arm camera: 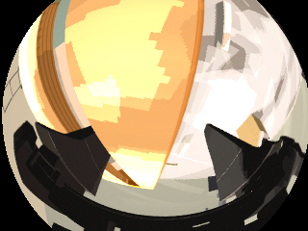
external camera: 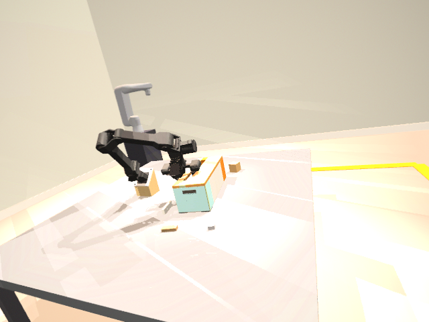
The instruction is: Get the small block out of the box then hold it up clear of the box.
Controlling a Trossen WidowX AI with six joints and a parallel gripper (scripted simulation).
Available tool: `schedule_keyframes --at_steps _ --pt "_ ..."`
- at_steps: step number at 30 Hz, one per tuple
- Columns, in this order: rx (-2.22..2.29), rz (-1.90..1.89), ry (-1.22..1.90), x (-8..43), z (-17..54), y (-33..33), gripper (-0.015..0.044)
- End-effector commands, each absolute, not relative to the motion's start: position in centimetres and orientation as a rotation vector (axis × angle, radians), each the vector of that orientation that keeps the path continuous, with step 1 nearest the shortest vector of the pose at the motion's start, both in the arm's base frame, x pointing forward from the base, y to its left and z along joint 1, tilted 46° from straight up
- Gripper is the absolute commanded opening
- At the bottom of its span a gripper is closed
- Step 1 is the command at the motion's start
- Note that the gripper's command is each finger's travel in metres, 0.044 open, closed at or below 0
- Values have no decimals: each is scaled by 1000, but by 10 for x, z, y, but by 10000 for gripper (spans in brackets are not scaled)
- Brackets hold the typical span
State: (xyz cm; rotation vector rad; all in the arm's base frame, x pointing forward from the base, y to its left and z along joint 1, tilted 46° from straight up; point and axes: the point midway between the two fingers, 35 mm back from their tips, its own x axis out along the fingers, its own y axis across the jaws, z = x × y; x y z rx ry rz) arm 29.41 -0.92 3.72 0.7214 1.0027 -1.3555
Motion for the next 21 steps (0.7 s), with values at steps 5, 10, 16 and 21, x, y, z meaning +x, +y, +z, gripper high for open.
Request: schedule_keyframes --at_steps 5,10,16,21 --pt "722 -1355 1002 293 33 -5 400" --pt "722 -1355 1004 291 24 4 400" --pt "722 -1355 1004 289 15 13 400" --pt "722 -1355 1004 287 7 20 400"
